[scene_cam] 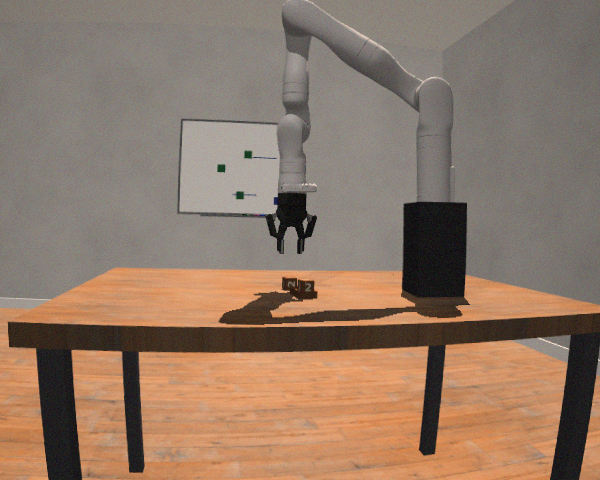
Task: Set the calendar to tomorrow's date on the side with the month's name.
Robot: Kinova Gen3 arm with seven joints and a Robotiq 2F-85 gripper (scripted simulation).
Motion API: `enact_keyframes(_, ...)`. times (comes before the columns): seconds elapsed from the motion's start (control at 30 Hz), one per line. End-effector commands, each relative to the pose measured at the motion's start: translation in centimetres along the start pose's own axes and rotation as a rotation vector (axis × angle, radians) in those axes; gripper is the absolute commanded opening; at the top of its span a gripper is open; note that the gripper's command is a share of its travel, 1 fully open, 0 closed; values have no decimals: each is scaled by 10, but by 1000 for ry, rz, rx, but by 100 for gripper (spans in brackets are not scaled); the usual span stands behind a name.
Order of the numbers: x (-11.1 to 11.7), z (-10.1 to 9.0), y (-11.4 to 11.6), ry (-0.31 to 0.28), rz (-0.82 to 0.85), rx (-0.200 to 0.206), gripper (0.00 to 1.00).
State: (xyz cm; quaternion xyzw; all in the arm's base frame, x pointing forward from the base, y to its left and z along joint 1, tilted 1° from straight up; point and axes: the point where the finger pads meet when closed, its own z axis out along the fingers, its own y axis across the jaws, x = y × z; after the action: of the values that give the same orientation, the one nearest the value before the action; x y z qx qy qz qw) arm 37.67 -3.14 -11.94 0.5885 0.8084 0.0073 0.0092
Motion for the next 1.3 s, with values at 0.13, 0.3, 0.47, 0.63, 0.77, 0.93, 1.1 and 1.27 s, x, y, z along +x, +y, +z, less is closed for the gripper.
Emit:
enact_keyframes(0.13,0,-1,1,0,0,-1,48)
enact_keyframes(0.3,0,0,1,0,0,-1,48)
enact_keyframes(0.47,0,1,1,0,0,-1,48)
enact_keyframes(0.63,0,4,1,0,0,-2,48)
enact_keyframes(0.77,0,8,1,0,0,-2,48)
enact_keyframes(0.93,0,12,1,0,0,-2,48)
enact_keyframes(1.1,0,19,1,0,0,-2,48)
enact_keyframes(1.27,1,27,1,0,0,-2,48)
